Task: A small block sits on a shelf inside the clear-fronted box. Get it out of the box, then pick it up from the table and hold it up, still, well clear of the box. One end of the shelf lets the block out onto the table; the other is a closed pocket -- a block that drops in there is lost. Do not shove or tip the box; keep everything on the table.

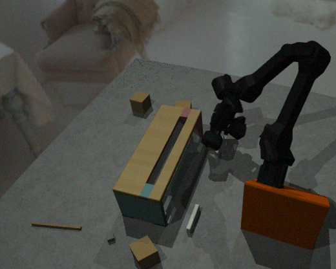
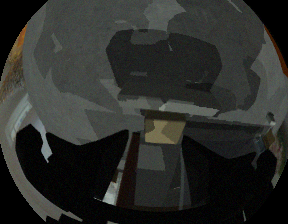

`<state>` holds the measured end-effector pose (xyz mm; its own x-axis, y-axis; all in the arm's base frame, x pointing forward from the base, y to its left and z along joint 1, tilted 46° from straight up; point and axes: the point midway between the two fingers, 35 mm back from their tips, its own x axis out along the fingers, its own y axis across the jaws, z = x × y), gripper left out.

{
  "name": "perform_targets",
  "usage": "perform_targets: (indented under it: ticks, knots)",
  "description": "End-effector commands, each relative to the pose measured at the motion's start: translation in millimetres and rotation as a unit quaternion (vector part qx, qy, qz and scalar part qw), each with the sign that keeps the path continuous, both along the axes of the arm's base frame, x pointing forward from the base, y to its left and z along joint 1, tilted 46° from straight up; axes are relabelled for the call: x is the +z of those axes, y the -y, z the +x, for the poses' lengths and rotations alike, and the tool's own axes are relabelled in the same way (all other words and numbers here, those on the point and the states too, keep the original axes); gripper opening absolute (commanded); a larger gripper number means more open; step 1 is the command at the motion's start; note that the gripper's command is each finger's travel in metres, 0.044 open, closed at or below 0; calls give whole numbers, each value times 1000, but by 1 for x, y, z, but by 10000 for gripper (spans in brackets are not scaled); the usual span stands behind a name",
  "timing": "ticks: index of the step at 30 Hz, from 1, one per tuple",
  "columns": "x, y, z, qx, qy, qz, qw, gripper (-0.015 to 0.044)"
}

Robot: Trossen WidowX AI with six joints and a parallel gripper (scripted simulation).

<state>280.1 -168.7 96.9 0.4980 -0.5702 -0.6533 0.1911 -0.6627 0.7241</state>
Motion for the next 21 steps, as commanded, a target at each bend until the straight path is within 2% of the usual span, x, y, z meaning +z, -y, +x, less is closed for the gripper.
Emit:
perform_targets:
  ticks: [1,7,13,18,21]
  knots:
    - [-9,4,-2,2,-6,1,1000,285]
    - [-13,10,-3,2,-6,0,1000,285]
    - [-13,10,-3,2,-6,0,1000,127]
    - [-13,10,-3,2,-6,0,1000,94]
    - [-8,4,-2,1,-5,1,1000,15]
